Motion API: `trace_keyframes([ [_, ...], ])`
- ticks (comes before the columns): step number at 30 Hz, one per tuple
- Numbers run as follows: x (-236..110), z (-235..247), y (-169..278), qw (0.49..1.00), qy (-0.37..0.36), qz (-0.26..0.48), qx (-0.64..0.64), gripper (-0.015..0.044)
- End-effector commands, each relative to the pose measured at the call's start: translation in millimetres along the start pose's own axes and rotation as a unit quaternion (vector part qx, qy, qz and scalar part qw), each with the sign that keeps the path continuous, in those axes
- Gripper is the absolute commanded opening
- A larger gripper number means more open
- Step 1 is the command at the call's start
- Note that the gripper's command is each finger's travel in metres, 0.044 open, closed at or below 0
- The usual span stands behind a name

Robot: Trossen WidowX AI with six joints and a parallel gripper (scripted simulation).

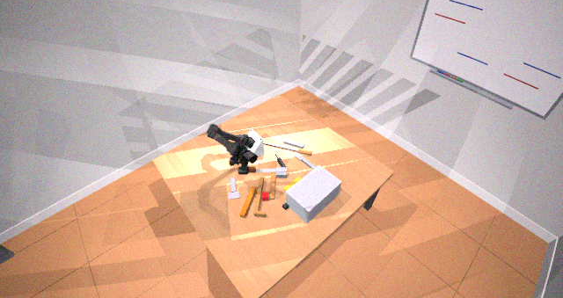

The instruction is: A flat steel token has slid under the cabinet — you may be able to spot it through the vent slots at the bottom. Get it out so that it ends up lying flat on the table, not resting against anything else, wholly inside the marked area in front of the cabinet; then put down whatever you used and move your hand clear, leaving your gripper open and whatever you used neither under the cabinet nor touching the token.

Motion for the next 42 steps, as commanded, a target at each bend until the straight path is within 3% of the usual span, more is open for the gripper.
trace_keyframes([
  [1,-2.2,0.1,0.0,1.0,0.0,0.008,0.018,0.0],
  [42,-2.2,-0.1,-0.4,0.984,0.001,0.007,0.18,0.0],
])
Point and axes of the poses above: the point midway between the two fingers, 35 mm back from their tips, its own x axis out along the fingers, its own z axis across the jaws, y = z × x, the point moved 3 cm from there along -x, back along the fingers, and after that the axes turned 9 degrees about -x, right-handed, at the moved point
